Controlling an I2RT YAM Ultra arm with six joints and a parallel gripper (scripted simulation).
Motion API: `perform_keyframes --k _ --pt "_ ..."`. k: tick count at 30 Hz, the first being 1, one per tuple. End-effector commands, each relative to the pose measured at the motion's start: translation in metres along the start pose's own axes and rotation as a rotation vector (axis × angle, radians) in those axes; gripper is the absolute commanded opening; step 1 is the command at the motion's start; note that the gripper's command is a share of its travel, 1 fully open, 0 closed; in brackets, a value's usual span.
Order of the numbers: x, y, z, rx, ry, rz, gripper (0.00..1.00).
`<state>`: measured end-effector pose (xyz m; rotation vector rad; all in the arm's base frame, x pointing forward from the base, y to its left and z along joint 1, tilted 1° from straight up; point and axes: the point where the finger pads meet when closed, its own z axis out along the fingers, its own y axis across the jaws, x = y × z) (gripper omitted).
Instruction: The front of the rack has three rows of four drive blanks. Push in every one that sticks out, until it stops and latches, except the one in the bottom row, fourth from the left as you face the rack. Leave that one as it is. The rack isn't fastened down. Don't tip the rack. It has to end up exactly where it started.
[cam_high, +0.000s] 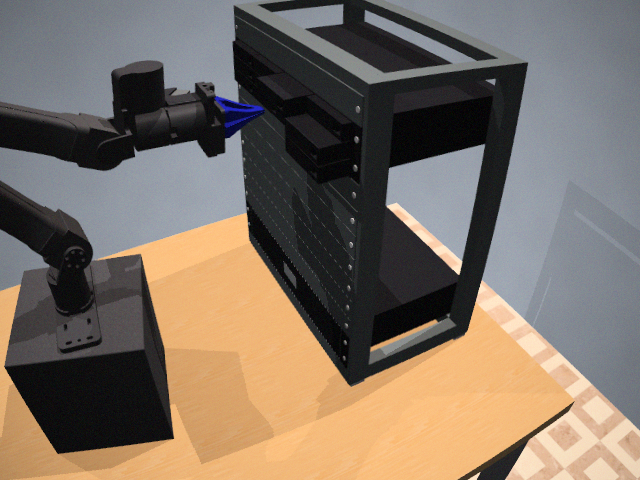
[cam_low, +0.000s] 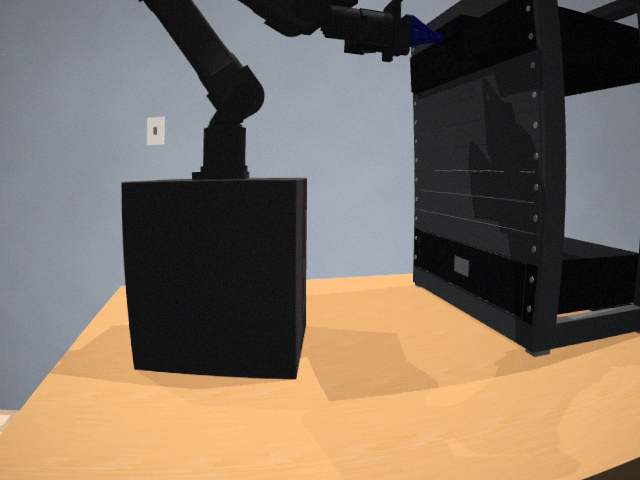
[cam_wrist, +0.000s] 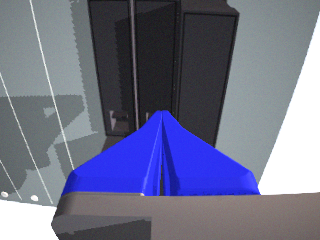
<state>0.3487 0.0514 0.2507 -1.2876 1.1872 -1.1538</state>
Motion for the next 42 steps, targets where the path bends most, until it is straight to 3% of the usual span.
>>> perform_keyframes --k 1,16,26,42 --pt "0.001 -0.032 0.005 0.081 0.002 0.023 0.00" --pt "0.001 -0.032 0.005 0.081 0.002 0.023 0.00" --pt "-0.002 -0.051 0.004 0.073 -0.002 0.022 0.00" --pt "-0.002 -0.056 0.004 0.089 -0.003 0.024 0.00"
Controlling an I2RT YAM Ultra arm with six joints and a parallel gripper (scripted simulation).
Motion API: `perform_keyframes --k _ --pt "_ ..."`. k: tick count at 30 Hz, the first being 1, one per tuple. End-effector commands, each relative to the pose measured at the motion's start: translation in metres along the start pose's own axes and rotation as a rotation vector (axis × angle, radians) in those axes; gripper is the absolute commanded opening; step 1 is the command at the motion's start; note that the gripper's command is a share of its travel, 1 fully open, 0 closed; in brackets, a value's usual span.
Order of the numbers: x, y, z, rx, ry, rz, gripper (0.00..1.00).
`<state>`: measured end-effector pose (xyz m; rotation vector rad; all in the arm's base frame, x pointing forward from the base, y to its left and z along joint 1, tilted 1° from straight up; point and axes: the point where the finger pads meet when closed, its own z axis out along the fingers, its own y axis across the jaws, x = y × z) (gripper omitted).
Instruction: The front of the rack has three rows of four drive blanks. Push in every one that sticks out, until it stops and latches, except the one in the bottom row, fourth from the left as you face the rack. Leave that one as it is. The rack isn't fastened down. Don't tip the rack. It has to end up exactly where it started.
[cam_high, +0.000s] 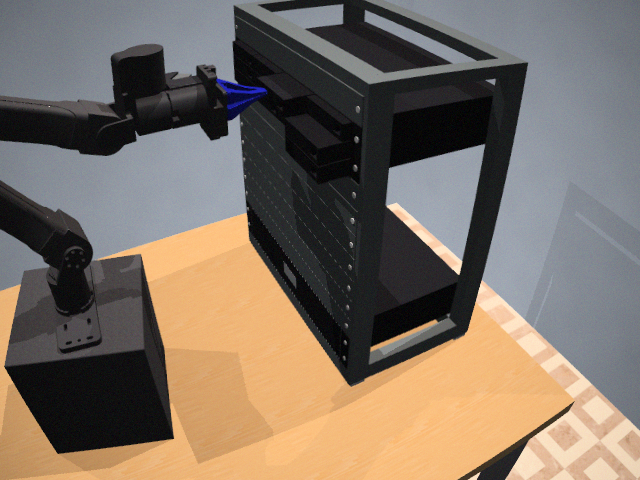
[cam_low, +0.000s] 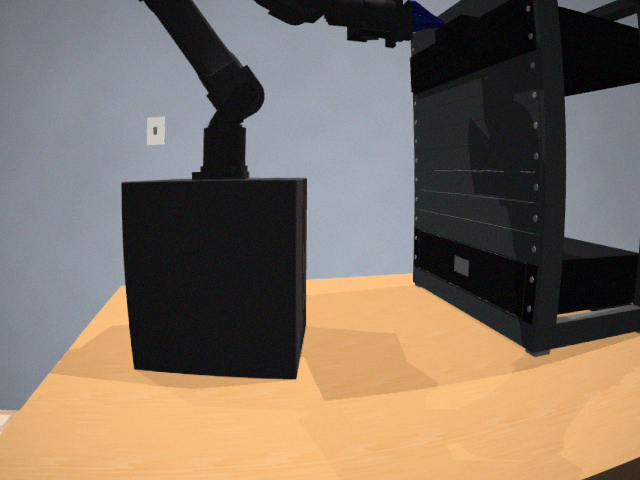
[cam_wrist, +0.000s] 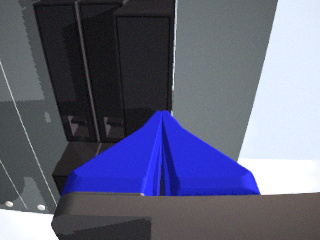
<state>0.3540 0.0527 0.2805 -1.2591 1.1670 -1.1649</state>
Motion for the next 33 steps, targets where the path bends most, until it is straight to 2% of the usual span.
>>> perform_keyframes --k 1,15,23,33 --pt "-0.002 -0.026 0.001 0.056 -0.003 0.019 0.00" --pt "-0.002 -0.026 0.001 0.056 -0.003 0.019 0.00" --pt "0.001 -0.014 0.014 0.049 0.004 0.017 0.00" --pt "0.000 -0.013 0.015 0.049 -0.001 0.017 0.00"
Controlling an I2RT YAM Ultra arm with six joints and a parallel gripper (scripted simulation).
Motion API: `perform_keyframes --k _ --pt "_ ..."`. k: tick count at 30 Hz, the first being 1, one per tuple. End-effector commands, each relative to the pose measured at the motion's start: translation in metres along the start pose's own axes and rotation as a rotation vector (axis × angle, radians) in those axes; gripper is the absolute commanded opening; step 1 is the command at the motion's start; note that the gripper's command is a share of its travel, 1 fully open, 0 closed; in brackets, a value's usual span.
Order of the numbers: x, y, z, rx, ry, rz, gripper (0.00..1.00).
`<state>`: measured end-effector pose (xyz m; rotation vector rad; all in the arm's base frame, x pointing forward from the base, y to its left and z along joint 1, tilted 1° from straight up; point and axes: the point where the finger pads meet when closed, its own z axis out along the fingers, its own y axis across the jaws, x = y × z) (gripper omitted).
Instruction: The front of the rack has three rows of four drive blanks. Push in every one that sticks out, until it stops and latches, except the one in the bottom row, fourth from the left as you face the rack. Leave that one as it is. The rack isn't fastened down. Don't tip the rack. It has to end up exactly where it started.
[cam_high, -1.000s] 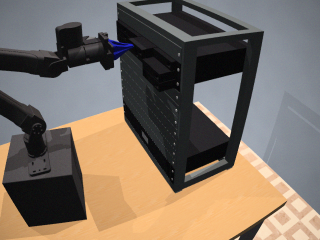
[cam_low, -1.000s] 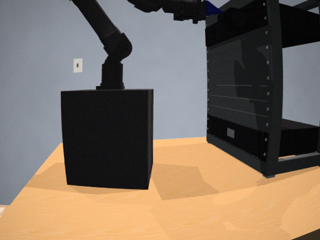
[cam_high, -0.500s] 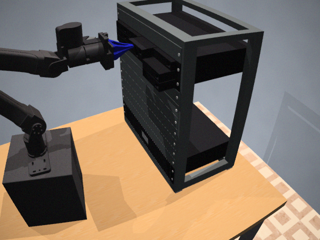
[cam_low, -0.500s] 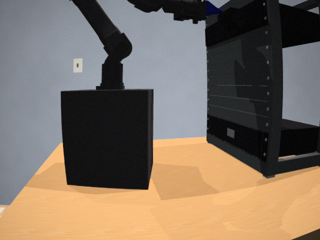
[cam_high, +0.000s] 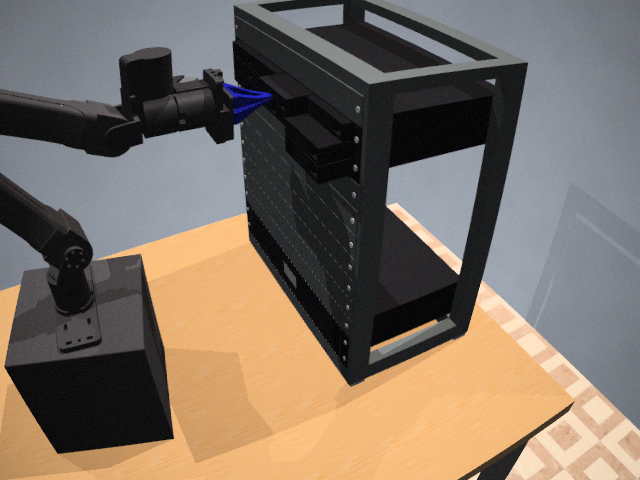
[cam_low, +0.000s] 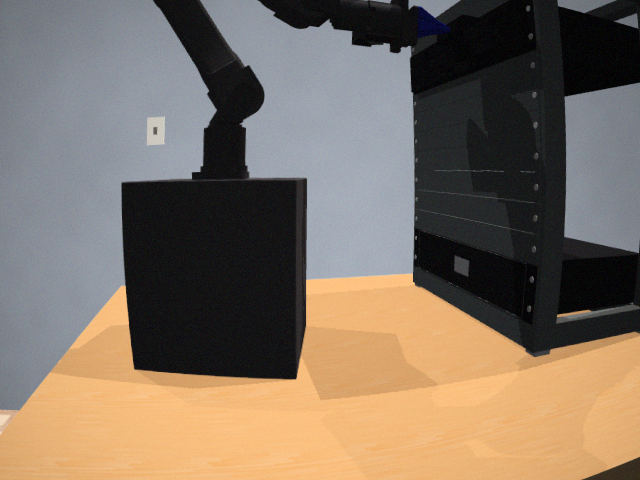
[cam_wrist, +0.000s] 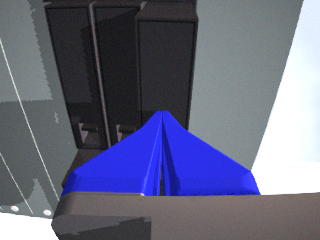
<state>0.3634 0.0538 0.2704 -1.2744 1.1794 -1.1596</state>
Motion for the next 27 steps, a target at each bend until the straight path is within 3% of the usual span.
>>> perform_keyframes --k 1,15,27 --pt "0.000 -0.023 0.005 0.067 -0.002 0.020 0.00" --pt "0.001 -0.023 0.005 0.067 -0.002 0.020 0.00" --pt "0.001 -0.025 0.015 0.067 0.001 0.020 0.00"
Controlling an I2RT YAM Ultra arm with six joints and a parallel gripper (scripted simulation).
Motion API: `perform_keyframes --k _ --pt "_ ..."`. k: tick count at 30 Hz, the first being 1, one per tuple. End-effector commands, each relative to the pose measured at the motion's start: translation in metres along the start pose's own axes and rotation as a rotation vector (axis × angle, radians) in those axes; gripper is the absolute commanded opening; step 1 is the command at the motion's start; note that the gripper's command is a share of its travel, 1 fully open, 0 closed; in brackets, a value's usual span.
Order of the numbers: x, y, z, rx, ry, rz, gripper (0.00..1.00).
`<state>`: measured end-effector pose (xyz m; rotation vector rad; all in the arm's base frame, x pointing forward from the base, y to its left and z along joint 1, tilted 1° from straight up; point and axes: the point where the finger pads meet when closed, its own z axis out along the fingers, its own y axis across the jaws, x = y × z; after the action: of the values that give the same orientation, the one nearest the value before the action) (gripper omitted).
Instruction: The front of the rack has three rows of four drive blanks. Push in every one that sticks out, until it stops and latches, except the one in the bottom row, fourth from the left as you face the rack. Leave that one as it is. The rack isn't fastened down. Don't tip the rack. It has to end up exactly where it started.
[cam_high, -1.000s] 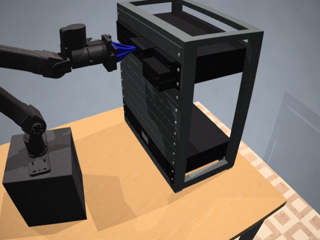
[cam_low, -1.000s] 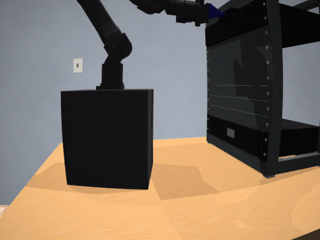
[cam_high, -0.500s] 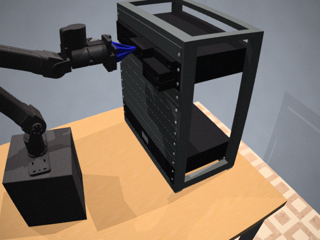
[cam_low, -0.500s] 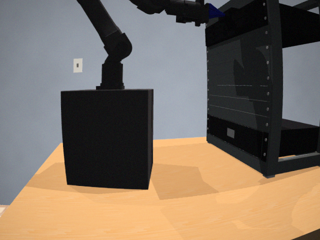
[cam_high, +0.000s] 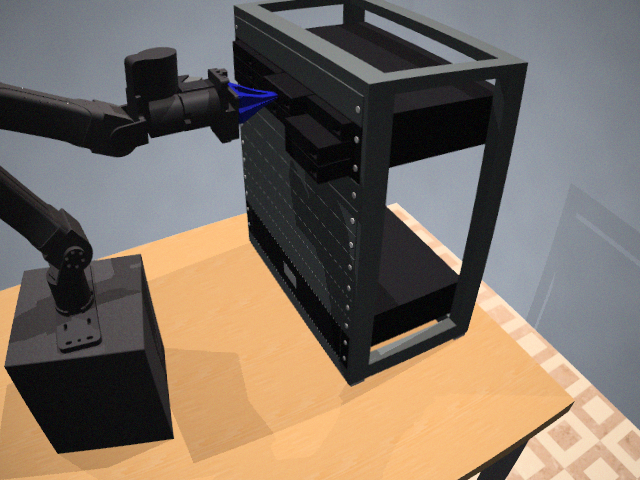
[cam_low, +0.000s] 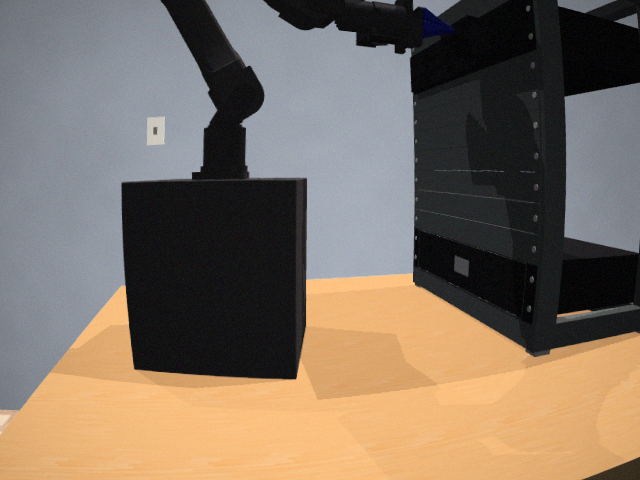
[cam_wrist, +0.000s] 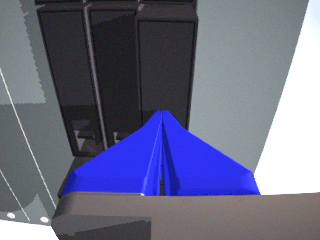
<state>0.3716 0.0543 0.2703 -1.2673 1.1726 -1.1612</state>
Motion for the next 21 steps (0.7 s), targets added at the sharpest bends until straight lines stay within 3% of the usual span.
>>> perform_keyframes --k 1,21 --pt "0.0014 -0.0246 0.0071 0.058 0.003 0.018 0.00" --pt "0.0025 -0.0249 0.0093 0.058 0.004 0.018 0.00"
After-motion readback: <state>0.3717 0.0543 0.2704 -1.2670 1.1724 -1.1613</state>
